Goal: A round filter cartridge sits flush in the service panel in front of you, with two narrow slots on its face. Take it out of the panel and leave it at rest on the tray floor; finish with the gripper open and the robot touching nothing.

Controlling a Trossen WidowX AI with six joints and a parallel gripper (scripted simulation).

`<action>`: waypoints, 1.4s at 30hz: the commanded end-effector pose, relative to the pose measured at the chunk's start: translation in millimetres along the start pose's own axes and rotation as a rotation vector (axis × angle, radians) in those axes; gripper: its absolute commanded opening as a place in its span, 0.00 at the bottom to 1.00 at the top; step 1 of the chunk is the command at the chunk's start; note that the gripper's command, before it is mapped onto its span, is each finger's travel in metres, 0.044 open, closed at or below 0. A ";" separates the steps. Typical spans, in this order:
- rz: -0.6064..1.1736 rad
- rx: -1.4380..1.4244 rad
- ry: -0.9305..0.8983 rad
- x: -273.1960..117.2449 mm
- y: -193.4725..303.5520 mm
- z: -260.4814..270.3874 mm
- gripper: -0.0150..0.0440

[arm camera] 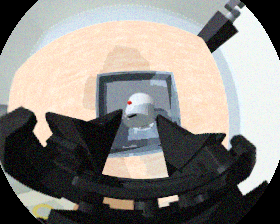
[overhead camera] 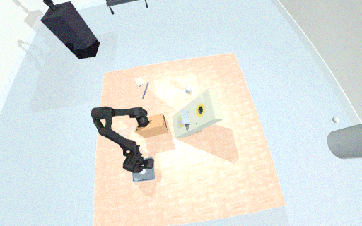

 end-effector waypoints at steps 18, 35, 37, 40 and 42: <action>-0.001 -0.005 0.003 -47.3 -30.2 -1.6 1.00; -0.001 -0.005 0.003 -47.3 -30.2 -1.6 1.00; -0.001 -0.005 0.003 -47.3 -30.2 -1.6 1.00; -0.001 -0.005 0.003 -47.3 -30.2 -1.6 1.00; -0.001 -0.005 0.003 -47.3 -30.2 -1.6 1.00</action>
Point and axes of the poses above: the point midway between the two fingers, 35 mm back from their tips, its own x axis out along the fingers, its own z axis across the jaws, y = z × x, the point moved 9 cm from there along -x, back along the fingers, and after that the axes turned 4 degrees about -x, right-handed, at the moved point
